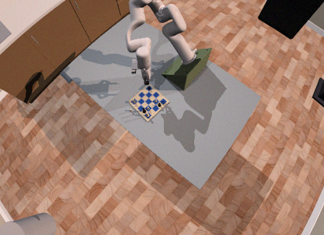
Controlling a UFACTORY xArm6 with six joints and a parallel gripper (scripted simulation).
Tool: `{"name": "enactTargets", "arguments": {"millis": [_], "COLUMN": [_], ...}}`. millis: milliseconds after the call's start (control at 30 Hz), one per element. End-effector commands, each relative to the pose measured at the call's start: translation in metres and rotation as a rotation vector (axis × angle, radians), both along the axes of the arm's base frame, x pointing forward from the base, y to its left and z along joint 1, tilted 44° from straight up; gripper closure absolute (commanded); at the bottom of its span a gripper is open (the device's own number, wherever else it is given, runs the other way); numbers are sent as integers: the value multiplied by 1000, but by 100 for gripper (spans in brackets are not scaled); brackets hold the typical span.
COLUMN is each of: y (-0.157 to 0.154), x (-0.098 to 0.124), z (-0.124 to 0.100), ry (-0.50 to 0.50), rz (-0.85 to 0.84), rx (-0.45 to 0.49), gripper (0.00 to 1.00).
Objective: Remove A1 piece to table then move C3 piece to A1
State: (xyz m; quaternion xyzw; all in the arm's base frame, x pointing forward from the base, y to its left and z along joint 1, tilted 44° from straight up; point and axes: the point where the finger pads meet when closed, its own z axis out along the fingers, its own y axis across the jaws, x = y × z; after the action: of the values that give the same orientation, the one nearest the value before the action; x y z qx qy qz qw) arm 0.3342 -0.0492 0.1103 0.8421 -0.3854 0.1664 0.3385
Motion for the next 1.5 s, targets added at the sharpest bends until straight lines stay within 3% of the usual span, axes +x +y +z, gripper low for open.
{"name": "enactTargets", "arguments": {"millis": [0,1467], "y": [15,21], "x": [0,0], "z": [16,23], "ry": [-1,-1], "rz": [-1,-1], "rx": [-1,-1], "gripper": [0,0]}}
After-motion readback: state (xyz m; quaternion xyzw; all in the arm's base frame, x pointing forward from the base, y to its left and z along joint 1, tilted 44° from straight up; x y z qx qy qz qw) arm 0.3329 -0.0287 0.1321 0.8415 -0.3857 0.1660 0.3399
